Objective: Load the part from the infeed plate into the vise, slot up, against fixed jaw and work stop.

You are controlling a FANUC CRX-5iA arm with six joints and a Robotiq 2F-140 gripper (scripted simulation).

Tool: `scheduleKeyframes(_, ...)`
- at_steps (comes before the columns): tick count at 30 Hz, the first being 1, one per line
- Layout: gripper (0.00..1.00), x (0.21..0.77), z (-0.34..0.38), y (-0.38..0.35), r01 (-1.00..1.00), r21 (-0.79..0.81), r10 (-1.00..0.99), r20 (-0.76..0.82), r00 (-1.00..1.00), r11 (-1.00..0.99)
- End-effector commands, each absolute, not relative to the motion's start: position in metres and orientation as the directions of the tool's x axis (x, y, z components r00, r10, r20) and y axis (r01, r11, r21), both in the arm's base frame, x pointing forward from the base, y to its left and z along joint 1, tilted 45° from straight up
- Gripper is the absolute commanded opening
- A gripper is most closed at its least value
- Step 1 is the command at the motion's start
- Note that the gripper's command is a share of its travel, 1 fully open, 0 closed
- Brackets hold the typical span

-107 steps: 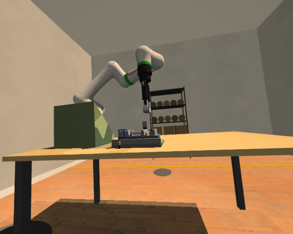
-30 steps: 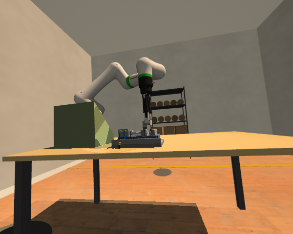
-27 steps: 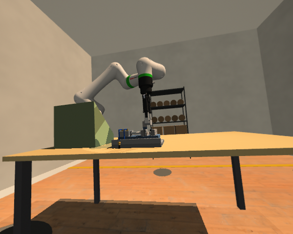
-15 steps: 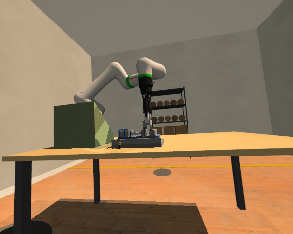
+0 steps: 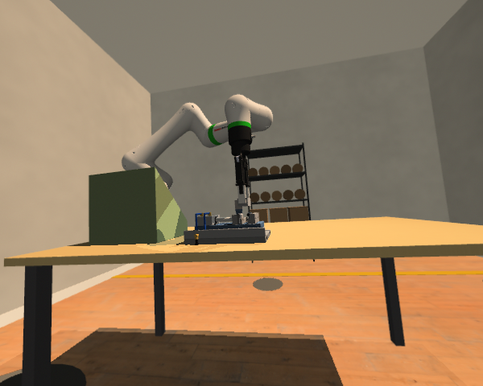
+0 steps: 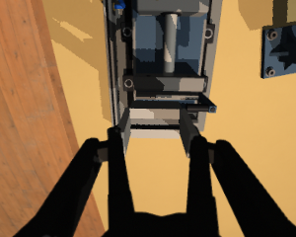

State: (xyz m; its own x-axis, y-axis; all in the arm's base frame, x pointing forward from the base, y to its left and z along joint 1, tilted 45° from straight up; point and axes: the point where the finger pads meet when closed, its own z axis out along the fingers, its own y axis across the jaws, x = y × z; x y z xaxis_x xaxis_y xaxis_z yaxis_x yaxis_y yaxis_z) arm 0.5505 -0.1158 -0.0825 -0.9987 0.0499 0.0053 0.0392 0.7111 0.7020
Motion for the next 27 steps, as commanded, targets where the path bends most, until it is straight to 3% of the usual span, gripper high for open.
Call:
scheduleKeyframes(1,0.0,0.5506,-0.0824,-0.116,0.039,0.702,0.05,0.005,-0.999,0.711)
scheduleKeyframes(27,0.0,0.551,-0.0898,-0.1088,0.039,0.702,0.05,0.005,-0.999,0.711)
